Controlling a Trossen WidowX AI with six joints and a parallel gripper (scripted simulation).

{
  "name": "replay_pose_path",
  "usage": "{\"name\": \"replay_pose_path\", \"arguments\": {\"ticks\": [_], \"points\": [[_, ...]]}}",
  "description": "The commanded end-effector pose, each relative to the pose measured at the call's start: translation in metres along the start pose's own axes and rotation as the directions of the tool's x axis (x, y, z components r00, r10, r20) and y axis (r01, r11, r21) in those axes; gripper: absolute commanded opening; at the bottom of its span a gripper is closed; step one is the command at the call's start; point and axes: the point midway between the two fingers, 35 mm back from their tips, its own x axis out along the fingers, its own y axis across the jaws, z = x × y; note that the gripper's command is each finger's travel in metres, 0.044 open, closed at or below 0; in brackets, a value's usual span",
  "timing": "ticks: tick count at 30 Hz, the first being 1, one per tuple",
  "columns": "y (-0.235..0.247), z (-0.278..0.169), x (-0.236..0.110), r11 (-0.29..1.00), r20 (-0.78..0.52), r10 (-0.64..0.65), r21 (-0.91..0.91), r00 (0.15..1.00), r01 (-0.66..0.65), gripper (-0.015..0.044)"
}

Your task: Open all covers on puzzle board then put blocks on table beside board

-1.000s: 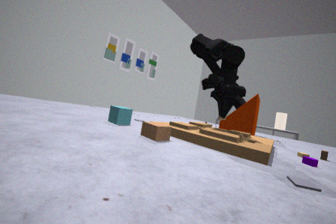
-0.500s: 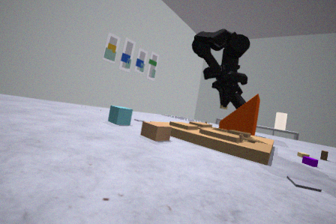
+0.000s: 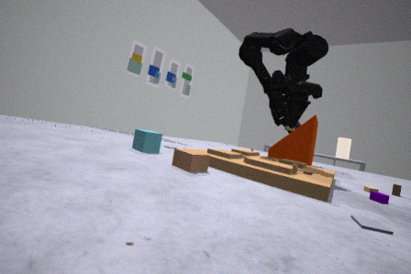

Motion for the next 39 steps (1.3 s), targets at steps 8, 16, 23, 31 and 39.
{"name": "replay_pose_path", "arguments": {"ticks": [8,16,23,31,39], "points": [[0.023,-0.035,-0.005,1.0,-0.016,0.008,0.001,1.0,-0.008,0.008],[0.036,-0.063,-0.007,1.0,-0.021,0.01,0.0,1.0,-0.01,0.008],[0.045,-0.09,-0.008,1.0,-0.023,0.01,-0.001,1.0,-0.01,0.008],[0.053,-0.121,-0.007,1.0,-0.022,0.007,0.0,1.0,-0.007,0.008],[0.057,-0.152,-0.004,1.0,-0.017,0.003,0.002,1.0,-0.002,0.008]]}}
